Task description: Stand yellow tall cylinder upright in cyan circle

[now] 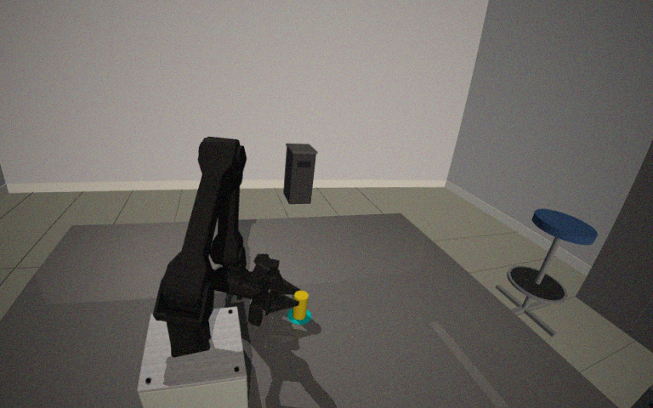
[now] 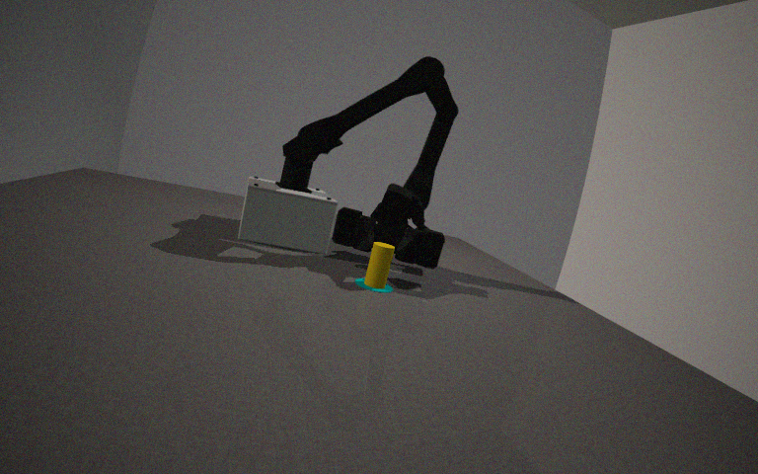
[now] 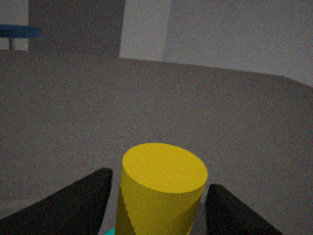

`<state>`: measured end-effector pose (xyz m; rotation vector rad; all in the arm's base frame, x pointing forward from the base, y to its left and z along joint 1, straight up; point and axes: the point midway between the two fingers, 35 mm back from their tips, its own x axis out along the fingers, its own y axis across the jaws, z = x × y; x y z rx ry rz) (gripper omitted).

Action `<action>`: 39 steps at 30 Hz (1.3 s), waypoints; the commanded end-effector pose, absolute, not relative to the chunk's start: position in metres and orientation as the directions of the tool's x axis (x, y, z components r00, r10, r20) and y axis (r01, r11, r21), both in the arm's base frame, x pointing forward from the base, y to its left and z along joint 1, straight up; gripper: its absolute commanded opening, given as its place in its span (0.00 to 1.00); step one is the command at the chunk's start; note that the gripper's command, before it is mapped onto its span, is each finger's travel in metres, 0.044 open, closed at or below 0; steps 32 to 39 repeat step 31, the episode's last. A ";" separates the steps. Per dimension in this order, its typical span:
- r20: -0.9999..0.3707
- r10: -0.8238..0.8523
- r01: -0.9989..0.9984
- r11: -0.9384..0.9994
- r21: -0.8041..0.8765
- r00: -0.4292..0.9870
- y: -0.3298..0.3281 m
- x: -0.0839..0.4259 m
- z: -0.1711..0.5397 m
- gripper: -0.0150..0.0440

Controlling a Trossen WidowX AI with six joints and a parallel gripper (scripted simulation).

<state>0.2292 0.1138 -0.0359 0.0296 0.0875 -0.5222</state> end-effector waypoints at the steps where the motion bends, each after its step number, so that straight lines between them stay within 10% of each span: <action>1: -0.095 -0.498 0.500 0.866 0.007 0.862 0.114 0.229 -0.036 0.70; 7: -0.095 -0.498 0.500 0.866 0.007 0.862 0.114 0.229 -0.036 0.93; 39: -0.088 -0.495 0.498 0.867 0.017 0.864 0.111 0.230 0.053 0.93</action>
